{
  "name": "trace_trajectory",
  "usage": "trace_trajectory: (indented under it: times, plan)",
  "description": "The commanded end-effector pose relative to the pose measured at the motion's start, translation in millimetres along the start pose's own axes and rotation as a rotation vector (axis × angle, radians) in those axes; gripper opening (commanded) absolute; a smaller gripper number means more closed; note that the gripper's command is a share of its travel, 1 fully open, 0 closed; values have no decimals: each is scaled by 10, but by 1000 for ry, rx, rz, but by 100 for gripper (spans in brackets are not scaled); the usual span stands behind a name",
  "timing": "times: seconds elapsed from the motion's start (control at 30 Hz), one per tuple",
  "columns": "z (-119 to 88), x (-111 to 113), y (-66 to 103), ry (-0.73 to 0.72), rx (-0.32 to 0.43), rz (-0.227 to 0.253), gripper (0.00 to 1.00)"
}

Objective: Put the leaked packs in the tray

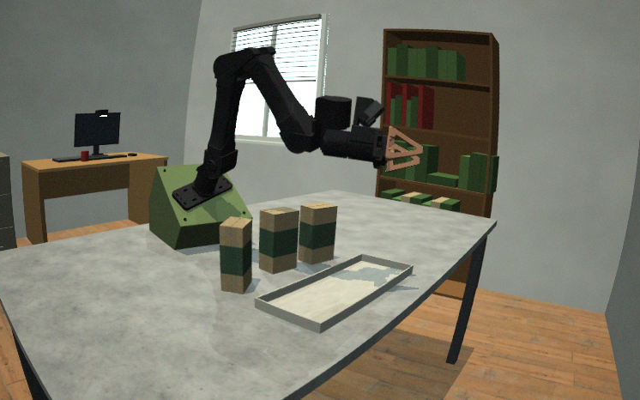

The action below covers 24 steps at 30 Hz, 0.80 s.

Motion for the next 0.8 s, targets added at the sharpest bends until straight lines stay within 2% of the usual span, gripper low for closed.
trace_trajectory:
  times: [0.0, 0.03, 0.07, 0.13, 0.17, 0.23, 0.33, 0.47, 0.5, 0.53, 0.57, 0.63, 0.67, 0.73, 0.77]
  plan:
    - [80, -170, -15, -111, 87, -30, 100]
    - [80, -170, -15, -111, 87, -30, 100]
    - [73, -213, 0, -157, 125, -43, 100]
    - [77, -207, -2, -158, 124, -42, 100]
    - [68, -259, 22, -205, 164, -60, 100]
    - [75, -243, 18, -207, 163, -55, 100]
    - [62, -352, 91, -308, 248, -101, 100]
    - [62, -352, 91, -308, 248, -101, 100]
    - [61, -399, 139, -361, 292, -126, 100]
    - [61, -399, 139, -361, 292, -126, 100]
    - [63, -444, 197, -415, 336, -155, 100]
    - [63, -444, 197, -415, 336, -155, 100]
    - [67, -489, 266, -469, 380, -187, 100]
    - [67, -489, 266, -469, 380, -187, 100]
    - [74, -532, 345, -522, 424, -222, 100]
Point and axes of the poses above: the point where the finger pads meet when closed, its own y axis back along the fingers, its own x axis across the jaws, z = x × y, the point moved 4 cm from there along y, back along the fingers, and after that the axes turned 7 degrees about -y, right-handed, at the moved point
